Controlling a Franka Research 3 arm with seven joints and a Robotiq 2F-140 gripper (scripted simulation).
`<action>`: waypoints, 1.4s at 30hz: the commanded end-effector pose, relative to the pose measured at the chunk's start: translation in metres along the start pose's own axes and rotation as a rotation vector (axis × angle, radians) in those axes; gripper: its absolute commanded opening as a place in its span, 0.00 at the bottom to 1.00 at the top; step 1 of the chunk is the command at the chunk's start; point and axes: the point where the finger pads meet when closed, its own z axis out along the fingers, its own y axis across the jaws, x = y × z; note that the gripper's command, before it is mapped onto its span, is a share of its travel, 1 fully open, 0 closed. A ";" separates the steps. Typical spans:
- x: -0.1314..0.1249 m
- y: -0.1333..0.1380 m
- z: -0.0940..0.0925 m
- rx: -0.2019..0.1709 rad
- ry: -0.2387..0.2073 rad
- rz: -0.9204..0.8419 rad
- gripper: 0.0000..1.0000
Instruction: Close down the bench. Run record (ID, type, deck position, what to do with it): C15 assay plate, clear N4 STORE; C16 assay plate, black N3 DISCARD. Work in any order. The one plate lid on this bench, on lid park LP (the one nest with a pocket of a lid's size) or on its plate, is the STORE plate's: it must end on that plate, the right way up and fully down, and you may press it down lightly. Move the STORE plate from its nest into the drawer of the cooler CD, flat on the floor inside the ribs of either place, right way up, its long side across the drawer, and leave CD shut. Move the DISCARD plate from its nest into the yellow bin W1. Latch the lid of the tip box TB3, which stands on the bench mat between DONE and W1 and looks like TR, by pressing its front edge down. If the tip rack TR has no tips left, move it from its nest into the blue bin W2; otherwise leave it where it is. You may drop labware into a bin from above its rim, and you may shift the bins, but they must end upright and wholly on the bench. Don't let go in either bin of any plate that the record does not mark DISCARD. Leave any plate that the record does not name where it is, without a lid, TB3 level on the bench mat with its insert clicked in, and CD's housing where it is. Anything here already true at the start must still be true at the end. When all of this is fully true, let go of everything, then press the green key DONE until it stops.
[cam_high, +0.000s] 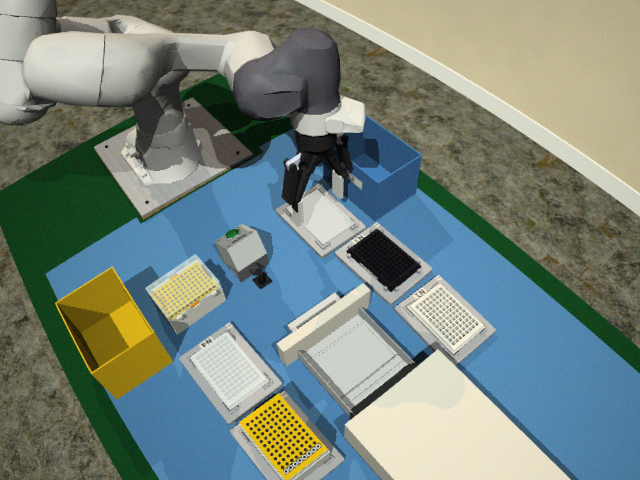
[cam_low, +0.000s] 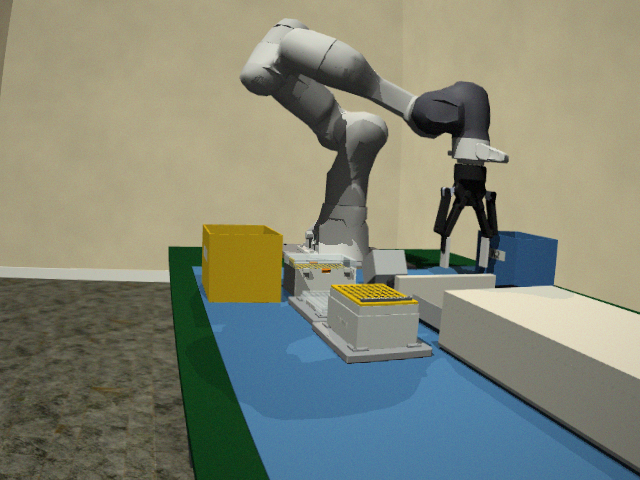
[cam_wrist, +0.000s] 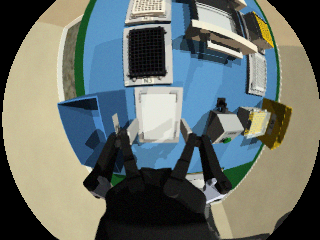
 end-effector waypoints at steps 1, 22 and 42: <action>0.001 -0.002 0.005 0.004 0.007 0.007 0.66; 0.001 -0.002 0.018 0.004 0.007 0.007 0.66; 0.001 -0.002 0.033 0.004 0.007 0.007 0.66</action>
